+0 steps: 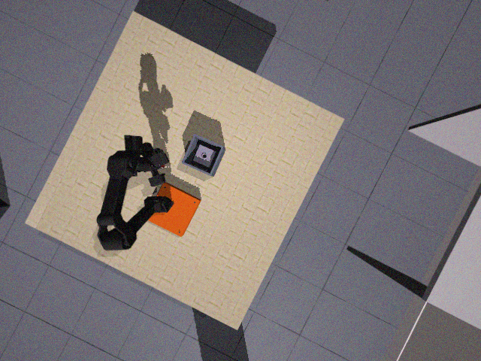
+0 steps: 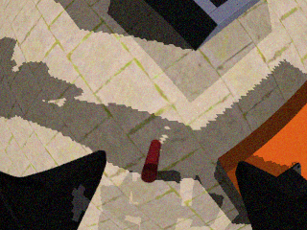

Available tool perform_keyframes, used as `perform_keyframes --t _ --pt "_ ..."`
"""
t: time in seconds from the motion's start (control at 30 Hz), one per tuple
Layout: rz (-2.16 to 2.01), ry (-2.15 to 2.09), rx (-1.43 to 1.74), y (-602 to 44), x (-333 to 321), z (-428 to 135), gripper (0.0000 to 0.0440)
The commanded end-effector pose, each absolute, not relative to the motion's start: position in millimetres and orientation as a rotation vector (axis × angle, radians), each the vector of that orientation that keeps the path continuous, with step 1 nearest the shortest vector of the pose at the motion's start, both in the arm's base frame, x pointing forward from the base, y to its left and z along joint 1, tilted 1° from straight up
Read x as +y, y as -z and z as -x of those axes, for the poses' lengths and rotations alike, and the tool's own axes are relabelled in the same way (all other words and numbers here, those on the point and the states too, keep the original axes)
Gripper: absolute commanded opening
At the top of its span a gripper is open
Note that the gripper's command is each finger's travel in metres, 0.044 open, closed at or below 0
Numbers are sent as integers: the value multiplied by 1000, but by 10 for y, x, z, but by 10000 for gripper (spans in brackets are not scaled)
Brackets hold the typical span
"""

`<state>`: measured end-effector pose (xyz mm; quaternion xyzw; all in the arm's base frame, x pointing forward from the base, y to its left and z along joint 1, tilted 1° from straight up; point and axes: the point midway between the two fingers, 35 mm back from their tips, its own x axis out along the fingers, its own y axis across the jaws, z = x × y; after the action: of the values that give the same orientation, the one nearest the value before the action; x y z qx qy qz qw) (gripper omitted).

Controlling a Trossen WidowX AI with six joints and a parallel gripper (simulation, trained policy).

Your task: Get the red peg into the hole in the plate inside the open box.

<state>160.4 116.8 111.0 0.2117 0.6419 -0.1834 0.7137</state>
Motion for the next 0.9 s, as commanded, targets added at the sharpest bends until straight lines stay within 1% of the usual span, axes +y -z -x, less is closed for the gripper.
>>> perform_keyframes --t 0.0,0.47,0.57,0.6,0.67,0.87 --pt "-530 475 1432 -961 1213 -1561 440" --pt "-744 569 1393 -348 1383 -1565 440" --pt "-781 582 1387 -256 1401 -1561 430" --pt "-793 590 1387 -230 1404 -1558 416" --pt "-811 607 1392 -188 1401 -1539 374" --pt "-843 633 1427 -164 1403 -1503 217"
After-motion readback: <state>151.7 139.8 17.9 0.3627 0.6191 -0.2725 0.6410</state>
